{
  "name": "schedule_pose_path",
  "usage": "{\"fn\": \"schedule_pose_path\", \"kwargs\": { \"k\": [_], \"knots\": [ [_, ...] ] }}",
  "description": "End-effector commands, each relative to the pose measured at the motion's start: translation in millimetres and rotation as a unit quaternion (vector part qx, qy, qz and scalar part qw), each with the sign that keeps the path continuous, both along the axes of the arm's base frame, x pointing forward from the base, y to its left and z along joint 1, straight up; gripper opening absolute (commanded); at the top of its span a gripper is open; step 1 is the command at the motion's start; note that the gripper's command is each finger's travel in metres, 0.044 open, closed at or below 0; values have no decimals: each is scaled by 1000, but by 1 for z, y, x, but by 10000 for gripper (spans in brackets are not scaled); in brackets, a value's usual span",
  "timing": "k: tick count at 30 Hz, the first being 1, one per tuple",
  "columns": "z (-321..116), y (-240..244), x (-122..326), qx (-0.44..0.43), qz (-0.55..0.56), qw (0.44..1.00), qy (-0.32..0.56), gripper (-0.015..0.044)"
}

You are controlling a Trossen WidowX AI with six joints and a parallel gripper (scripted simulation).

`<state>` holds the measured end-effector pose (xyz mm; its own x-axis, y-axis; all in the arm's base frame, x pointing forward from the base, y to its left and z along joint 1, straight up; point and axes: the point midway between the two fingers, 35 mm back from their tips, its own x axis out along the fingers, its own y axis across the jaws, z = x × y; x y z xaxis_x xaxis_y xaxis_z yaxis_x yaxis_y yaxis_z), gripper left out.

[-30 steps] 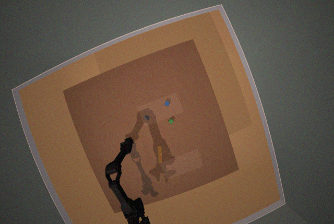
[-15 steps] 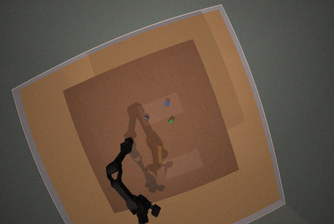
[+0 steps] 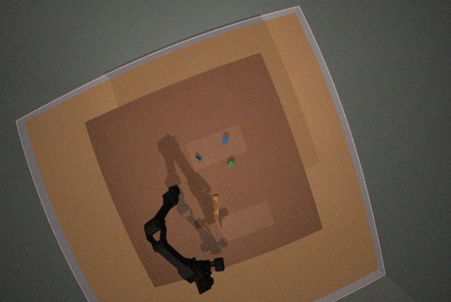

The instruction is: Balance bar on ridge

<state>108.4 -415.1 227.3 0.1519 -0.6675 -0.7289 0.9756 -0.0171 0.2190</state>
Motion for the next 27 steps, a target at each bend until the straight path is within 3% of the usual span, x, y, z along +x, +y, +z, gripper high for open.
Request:
{"fn": "schedule_pose_path", "kwargs": {
  "k": [1, 14, 27],
  "knots": [
    [-10, 10, 11, 11, 56, 998, 38, 315],
    [-35, 45, 49, 32, 264, 949, 169, 315],
    [-57, 86, 78, 37, 467, 840, 275, 315]
  ]
}}
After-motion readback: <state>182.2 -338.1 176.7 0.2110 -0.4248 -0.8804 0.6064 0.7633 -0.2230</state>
